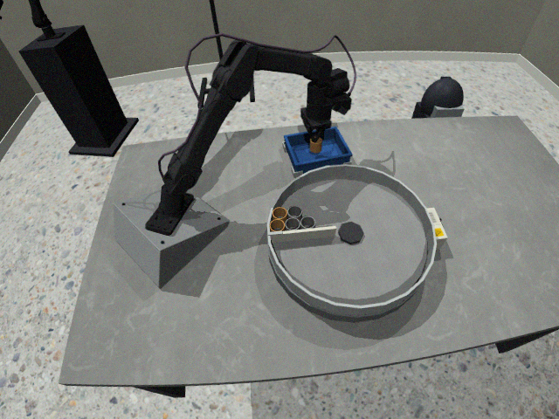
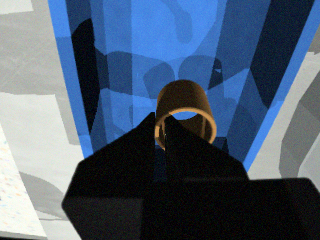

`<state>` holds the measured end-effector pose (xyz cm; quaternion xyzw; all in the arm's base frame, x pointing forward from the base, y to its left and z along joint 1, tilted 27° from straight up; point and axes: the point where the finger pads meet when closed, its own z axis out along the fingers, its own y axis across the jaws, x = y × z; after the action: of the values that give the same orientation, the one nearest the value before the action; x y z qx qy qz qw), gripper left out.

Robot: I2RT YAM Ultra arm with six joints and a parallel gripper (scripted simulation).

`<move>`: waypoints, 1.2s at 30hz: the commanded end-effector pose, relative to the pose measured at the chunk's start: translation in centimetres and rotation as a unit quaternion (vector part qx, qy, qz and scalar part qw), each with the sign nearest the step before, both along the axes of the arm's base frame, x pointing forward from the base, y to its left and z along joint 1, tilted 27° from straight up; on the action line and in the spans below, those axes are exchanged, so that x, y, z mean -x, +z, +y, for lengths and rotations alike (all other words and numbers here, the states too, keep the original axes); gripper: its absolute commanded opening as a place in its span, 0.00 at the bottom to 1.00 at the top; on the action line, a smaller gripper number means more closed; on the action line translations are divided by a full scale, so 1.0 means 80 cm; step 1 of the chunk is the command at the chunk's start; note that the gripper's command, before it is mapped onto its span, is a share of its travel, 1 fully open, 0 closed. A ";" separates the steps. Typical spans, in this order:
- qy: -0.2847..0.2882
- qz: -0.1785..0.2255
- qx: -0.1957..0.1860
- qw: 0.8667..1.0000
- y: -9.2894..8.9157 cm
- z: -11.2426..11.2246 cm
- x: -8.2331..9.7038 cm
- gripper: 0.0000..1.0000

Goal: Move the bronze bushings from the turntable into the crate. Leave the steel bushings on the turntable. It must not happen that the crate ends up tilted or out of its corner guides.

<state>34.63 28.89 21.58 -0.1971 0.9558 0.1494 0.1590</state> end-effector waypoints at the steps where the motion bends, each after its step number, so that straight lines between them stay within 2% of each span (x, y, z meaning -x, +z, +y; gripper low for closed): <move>1: -0.003 -0.019 -0.009 1.000 0.006 0.005 -0.005 0.00; 7: -0.005 -0.015 -0.006 1.000 -0.007 0.007 -0.009 0.00; 8: -0.005 -0.037 -0.022 0.999 0.018 0.010 -0.014 0.00; 9: -0.005 -0.024 -0.013 1.000 0.001 0.009 -0.010 0.00; 13: -0.004 -0.014 -0.005 1.000 -0.017 0.012 -0.011 0.00; 18: -0.005 -0.029 -0.016 0.999 -0.002 0.012 -0.014 0.00; 36: -0.004 -0.024 -0.013 1.000 -0.006 0.011 -0.012 0.00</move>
<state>35.50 29.93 20.11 -0.1975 0.9530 0.1542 0.1702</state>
